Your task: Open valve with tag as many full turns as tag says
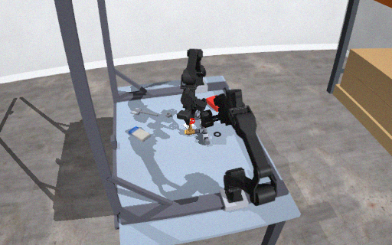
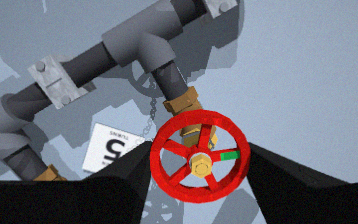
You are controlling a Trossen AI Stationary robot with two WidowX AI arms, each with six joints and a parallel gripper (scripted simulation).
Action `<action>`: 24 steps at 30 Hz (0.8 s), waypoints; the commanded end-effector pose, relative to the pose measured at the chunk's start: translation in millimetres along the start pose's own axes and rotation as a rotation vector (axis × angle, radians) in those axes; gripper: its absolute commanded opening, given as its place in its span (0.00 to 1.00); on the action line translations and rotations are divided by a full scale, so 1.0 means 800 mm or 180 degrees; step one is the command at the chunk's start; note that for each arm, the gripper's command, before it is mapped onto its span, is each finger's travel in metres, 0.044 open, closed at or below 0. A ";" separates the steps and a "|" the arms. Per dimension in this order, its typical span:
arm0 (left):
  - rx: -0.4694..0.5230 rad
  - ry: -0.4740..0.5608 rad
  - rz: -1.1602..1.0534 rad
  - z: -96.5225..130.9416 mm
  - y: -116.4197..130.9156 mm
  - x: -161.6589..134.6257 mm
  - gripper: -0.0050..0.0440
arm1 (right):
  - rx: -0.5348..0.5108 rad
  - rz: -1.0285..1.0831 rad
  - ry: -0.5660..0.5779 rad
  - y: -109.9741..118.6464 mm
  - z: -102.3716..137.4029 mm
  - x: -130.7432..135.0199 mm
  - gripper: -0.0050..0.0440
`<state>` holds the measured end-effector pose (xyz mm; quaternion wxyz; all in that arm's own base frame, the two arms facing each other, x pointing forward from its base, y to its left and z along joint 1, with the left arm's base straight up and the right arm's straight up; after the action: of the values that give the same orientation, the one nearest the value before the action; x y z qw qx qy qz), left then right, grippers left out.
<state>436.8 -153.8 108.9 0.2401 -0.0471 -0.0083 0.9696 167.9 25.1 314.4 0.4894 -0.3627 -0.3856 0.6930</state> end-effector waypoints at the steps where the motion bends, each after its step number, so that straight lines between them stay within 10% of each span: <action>1: -0.0006 0.0102 0.0480 0.021 0.000 0.001 0.54 | -0.0044 0.0008 -0.0002 -0.006 0.003 0.000 0.92; 24: 0.0013 0.0081 0.2466 0.015 0.000 -0.003 0.54 | -0.0044 0.0008 -0.0002 -0.006 0.003 0.000 0.92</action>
<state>436.8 -154.1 108.9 -0.0809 -0.0482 0.0054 0.9955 167.9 25.1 314.4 0.4894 -0.3627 -0.3856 0.6930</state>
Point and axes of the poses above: on each arm, the point midway between the two fingers, 35 mm back from their tips, its own z axis back along the fingers, its own x axis across the jaws, y = z × x, the point moved 4 cm from there along z, back along the fingers, and after that the axes turned 8 degrees about z, right-handed, at the moved point
